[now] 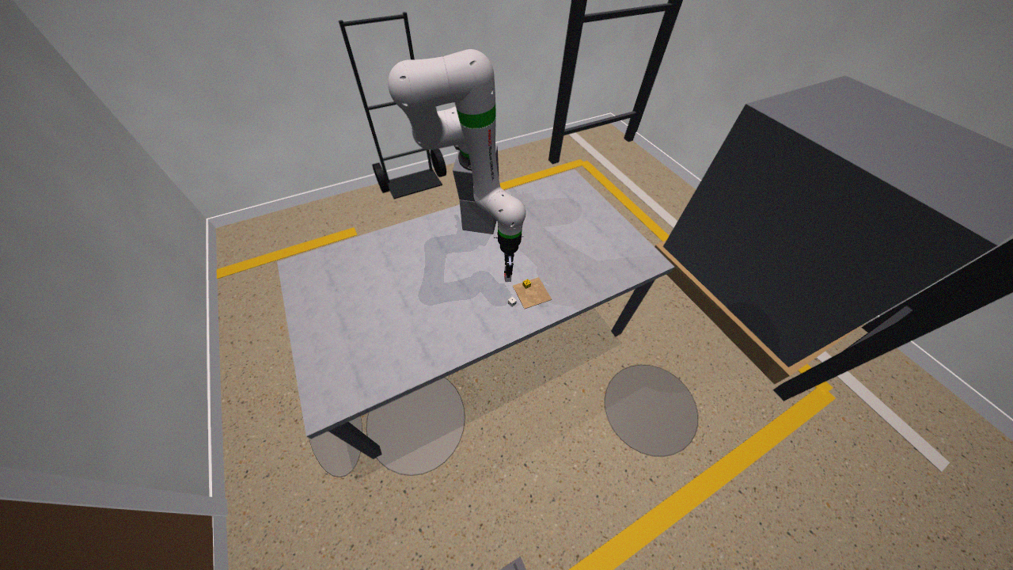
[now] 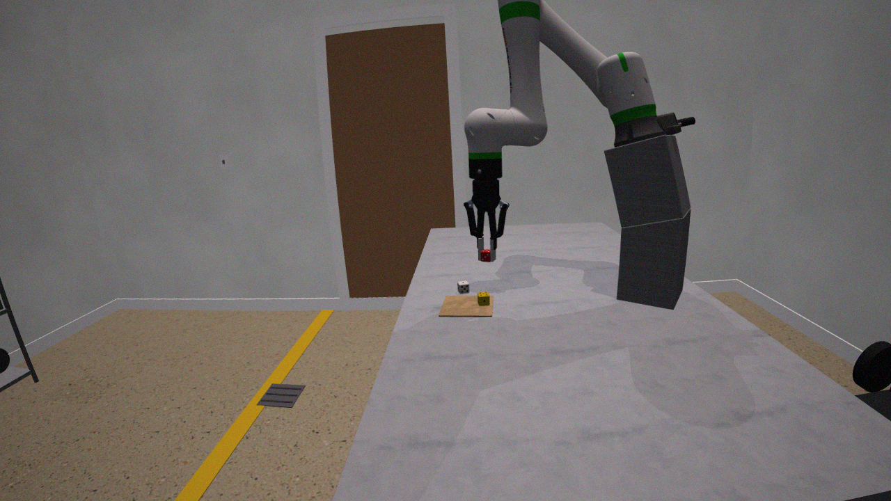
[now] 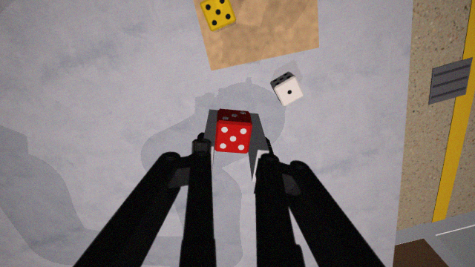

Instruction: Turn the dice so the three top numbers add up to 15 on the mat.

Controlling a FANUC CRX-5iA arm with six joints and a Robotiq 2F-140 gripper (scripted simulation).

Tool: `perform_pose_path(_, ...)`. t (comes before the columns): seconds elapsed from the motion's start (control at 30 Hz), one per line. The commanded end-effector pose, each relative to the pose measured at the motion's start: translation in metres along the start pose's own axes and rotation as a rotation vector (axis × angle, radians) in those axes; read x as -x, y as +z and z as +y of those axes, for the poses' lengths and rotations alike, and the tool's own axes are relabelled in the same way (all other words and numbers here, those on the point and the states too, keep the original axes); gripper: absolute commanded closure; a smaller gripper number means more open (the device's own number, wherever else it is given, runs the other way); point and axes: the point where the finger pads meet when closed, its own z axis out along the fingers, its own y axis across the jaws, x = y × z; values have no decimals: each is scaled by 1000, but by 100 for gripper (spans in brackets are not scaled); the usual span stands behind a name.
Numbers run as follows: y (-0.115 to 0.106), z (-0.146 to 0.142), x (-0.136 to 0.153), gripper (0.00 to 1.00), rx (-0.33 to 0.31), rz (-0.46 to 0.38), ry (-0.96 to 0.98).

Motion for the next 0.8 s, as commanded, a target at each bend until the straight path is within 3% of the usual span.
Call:
perform_pose_path(0.0, 0, 18, -13, 84, 11, -12, 173)
perform_pose_path(0.27, -1, 37, -44, 84, 28, -11, 482)
perform_pose_path(0.37, -1, 38, -46, 84, 28, -11, 506)
perform_pose_path(0.4, -1, 40, -58, 84, 28, -10, 613)
perform_pose_path(0.77, -2, 24, -106, 84, 1, -10, 1000)
